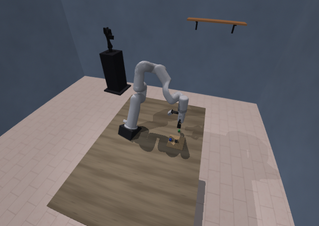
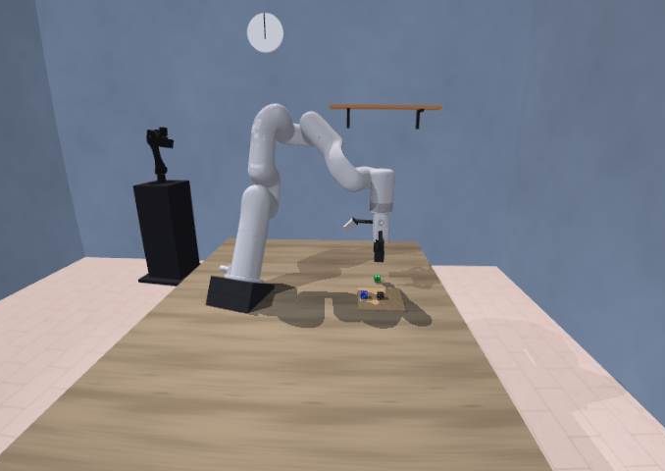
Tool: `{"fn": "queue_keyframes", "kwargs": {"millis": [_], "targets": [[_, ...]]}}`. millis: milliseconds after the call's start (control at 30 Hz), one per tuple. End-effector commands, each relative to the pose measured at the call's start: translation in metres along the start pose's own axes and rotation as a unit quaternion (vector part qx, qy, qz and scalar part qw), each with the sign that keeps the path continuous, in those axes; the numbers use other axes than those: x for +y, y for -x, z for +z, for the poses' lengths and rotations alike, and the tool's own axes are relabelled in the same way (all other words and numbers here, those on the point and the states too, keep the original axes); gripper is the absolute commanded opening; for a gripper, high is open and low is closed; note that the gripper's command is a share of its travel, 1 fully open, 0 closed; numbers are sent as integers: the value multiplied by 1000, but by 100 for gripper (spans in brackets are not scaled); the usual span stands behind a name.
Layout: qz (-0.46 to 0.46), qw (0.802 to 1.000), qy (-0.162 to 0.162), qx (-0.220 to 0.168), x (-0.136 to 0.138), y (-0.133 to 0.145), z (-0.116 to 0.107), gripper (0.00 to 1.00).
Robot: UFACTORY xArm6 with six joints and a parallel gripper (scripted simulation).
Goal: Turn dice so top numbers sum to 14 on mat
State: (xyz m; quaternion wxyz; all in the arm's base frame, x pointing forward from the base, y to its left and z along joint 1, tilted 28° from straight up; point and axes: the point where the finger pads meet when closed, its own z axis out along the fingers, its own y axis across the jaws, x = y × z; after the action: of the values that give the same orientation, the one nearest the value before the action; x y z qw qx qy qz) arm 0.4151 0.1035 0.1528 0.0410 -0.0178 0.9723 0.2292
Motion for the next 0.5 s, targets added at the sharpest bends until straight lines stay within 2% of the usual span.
{"fn": "queue_keyframes", "kwargs": {"millis": [0, 367, 400, 467], "targets": [[-79, 997, 6, -4, 0, 0, 1, 100], [-106, 994, 6, -4, 0, 0, 2, 100], [-106, 994, 6, -4, 0, 0, 2, 36], [-106, 994, 6, -4, 0, 0, 2, 36]]}}
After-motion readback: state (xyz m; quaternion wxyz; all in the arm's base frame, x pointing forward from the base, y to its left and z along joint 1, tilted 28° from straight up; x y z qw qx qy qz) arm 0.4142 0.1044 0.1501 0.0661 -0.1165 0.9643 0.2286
